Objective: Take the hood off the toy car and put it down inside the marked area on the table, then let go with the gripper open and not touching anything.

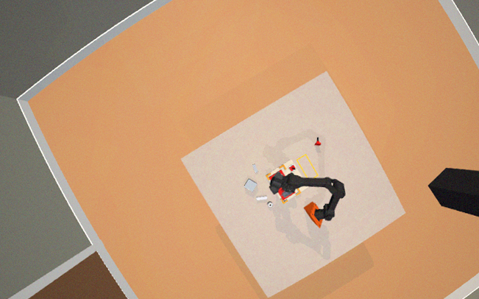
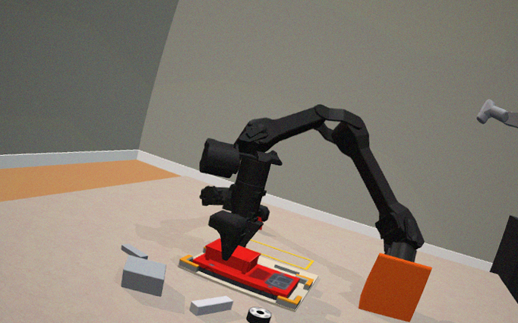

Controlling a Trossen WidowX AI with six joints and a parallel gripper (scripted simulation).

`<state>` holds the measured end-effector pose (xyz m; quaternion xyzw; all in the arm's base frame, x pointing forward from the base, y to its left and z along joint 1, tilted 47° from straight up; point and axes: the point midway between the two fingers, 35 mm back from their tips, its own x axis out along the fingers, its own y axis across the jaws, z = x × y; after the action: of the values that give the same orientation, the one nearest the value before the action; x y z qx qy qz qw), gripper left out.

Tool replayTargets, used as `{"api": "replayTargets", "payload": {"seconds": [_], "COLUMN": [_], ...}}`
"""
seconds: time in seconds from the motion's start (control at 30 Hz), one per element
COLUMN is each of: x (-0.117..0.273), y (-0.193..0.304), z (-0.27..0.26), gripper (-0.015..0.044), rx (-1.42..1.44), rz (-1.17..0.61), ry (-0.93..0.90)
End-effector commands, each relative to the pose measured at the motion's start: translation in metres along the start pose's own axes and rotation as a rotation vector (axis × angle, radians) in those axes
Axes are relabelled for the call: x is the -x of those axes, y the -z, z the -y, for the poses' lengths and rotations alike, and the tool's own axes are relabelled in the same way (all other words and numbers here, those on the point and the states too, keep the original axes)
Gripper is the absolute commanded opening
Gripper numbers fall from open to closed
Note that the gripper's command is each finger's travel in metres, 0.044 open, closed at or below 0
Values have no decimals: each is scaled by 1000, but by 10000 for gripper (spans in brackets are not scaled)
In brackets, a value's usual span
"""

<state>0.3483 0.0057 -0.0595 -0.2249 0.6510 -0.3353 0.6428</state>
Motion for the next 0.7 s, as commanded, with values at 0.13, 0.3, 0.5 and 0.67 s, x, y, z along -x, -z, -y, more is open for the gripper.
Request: {"api": "replayTargets", "payload": {"seconds": [0.13,0.3,0.5,0.67], "x": [7,10,14,17], "y": [-1,-1,-1,-1], "z": [-1,-1,-1,-1], "gripper": [0,0,0,0], "rx": [-4,-4,-4,-4], "rz": [2,2,2,1], "ry": [-7,-7,-7,-7]}}
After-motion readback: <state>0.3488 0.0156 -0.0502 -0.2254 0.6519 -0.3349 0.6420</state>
